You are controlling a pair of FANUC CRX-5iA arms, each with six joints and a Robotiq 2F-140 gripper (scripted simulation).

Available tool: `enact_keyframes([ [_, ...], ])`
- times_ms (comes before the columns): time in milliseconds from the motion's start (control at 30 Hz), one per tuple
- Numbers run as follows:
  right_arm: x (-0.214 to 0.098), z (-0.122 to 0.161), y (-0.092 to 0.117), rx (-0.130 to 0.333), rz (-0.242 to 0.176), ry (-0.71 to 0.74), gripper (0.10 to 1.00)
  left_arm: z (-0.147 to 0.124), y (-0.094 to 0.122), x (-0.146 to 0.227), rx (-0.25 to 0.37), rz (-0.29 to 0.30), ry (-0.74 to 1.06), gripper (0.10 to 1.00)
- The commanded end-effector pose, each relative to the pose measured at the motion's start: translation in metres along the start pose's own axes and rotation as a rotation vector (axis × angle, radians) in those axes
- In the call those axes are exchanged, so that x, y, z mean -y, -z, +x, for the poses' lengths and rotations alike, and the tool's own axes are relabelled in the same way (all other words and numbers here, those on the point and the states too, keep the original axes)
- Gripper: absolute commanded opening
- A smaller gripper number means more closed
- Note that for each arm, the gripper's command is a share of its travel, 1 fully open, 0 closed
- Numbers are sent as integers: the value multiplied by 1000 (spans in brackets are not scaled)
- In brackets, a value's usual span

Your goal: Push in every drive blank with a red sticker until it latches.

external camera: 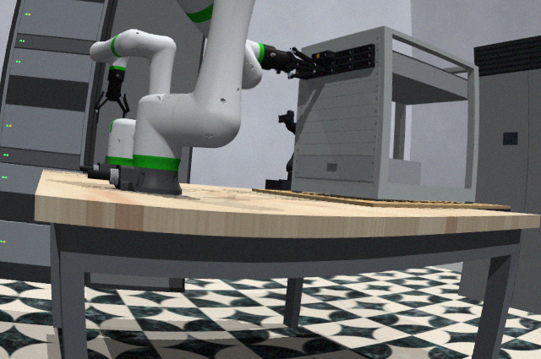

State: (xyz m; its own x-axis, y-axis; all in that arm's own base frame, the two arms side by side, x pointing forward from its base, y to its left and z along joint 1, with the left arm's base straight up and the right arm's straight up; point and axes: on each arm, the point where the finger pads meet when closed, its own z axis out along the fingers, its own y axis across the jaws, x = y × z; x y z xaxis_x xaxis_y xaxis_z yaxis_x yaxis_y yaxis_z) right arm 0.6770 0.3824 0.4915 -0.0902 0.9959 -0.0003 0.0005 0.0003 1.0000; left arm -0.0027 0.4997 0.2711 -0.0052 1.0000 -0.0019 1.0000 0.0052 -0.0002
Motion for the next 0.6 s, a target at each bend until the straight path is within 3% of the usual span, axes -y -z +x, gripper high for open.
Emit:
enact_keyframes([
  [0,-1,0,1,0,-2,-1,99,0,1,0,-2,0,0,1000],
  [200,-1,0,12,0,-2,-1,99,0,1,0,-2,0,0,1000],
  [567,-1,0,68,0,-2,-1,99,0,1,0,-2,0,0,1000],
])
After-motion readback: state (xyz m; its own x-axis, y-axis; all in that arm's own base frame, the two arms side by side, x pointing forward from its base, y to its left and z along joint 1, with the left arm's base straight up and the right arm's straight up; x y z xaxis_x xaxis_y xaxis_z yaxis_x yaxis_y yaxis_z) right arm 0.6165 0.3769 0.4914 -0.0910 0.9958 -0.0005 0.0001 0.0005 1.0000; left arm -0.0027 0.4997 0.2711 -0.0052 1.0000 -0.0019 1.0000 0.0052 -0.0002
